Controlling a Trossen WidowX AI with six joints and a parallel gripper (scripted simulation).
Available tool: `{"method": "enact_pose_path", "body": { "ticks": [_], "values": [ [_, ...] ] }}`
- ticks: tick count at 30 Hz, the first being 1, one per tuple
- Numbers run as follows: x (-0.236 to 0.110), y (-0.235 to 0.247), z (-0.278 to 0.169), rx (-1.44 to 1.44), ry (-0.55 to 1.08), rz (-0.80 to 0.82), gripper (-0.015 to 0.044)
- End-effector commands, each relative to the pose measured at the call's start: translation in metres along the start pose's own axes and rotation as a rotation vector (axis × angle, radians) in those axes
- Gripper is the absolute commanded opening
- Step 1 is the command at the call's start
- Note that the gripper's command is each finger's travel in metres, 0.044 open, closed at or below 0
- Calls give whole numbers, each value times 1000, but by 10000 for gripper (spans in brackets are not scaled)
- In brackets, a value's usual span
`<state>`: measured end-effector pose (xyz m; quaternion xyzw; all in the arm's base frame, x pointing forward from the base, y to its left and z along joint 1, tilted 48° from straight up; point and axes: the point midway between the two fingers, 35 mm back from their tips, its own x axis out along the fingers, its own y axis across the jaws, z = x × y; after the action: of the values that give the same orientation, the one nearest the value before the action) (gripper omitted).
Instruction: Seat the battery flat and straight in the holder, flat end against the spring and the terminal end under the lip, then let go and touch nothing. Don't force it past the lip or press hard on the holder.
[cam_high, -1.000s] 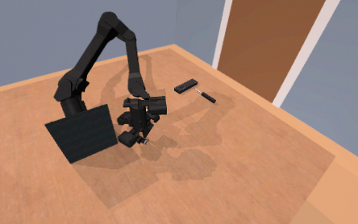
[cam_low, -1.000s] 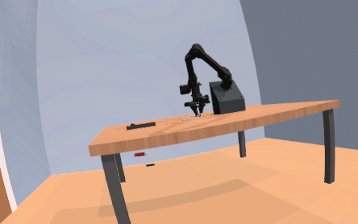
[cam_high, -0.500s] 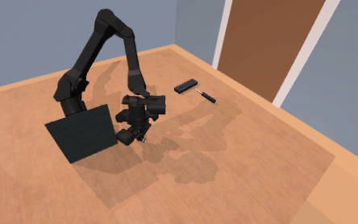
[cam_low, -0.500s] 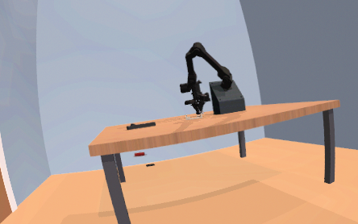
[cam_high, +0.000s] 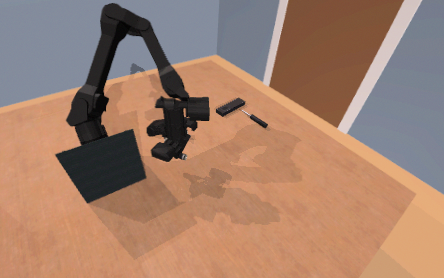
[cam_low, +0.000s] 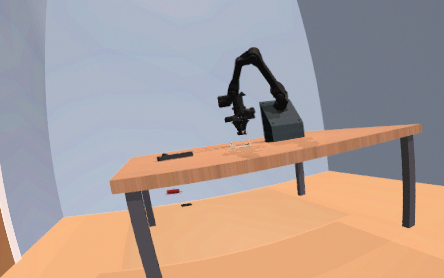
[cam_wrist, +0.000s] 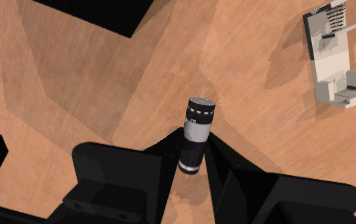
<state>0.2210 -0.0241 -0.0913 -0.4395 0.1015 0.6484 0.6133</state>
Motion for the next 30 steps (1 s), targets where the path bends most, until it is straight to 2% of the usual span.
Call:
{"method": "enact_pose_path", "body": {
  "ticks": [1,14,20,30],
  "values": [
    [-9,-34,8,-140,15,-8,63],
    [-24,-126,82,-579,11,14,63],
    [-22,-129,87,-601,16,21,63],
    [0,-129,82,-592,139,10,63]
  ]
}}
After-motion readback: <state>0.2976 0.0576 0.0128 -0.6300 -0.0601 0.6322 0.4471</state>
